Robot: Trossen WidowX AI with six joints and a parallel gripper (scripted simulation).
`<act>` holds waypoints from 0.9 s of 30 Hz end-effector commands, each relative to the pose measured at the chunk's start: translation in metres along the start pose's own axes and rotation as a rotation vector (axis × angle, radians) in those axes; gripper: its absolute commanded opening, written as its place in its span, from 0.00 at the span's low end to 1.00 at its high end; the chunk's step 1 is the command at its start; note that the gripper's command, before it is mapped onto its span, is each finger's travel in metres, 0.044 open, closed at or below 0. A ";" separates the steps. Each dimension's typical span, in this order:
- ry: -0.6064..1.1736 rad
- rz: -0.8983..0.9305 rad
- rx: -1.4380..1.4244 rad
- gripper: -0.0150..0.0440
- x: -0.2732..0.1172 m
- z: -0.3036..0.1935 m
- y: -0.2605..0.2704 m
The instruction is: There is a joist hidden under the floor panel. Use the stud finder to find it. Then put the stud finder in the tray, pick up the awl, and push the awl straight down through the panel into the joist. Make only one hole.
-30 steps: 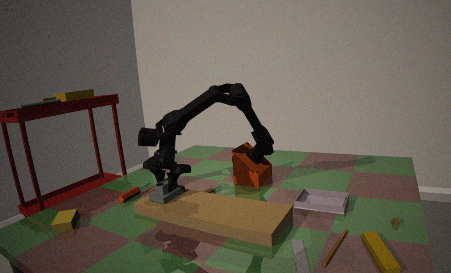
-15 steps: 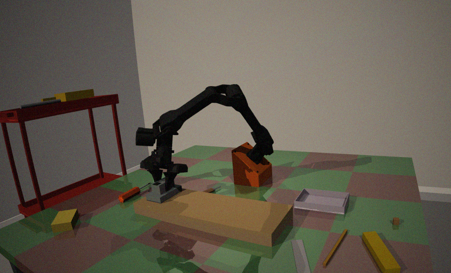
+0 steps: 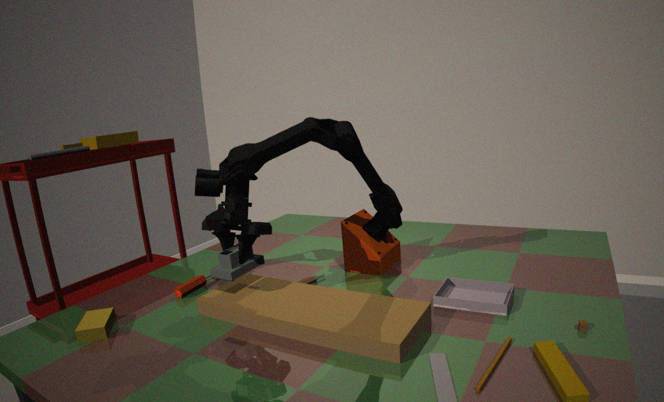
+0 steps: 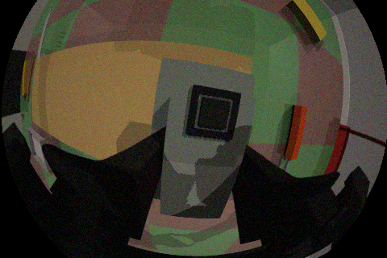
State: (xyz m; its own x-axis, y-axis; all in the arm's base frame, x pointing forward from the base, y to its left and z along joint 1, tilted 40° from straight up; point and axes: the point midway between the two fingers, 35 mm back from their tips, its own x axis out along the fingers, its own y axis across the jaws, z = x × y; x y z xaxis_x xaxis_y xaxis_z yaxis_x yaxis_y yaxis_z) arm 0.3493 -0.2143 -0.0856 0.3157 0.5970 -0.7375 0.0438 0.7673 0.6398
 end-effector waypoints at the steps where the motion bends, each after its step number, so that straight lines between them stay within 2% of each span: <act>1: -0.010 -0.010 -0.009 0.25 -0.027 0.007 -0.002; 6: -0.009 -0.010 -0.010 0.25 -0.050 0.011 -0.001; 12: -0.007 -0.011 -0.027 0.25 -0.051 0.015 0.007; 27: 0.016 -0.013 -0.279 0.25 -0.045 0.052 0.117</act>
State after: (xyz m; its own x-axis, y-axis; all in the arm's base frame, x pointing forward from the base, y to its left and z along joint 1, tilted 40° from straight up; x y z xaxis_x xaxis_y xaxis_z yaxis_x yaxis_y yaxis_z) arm 0.3830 -0.1795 0.0151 0.2950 0.5908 -0.7509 -0.1596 0.8053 0.5710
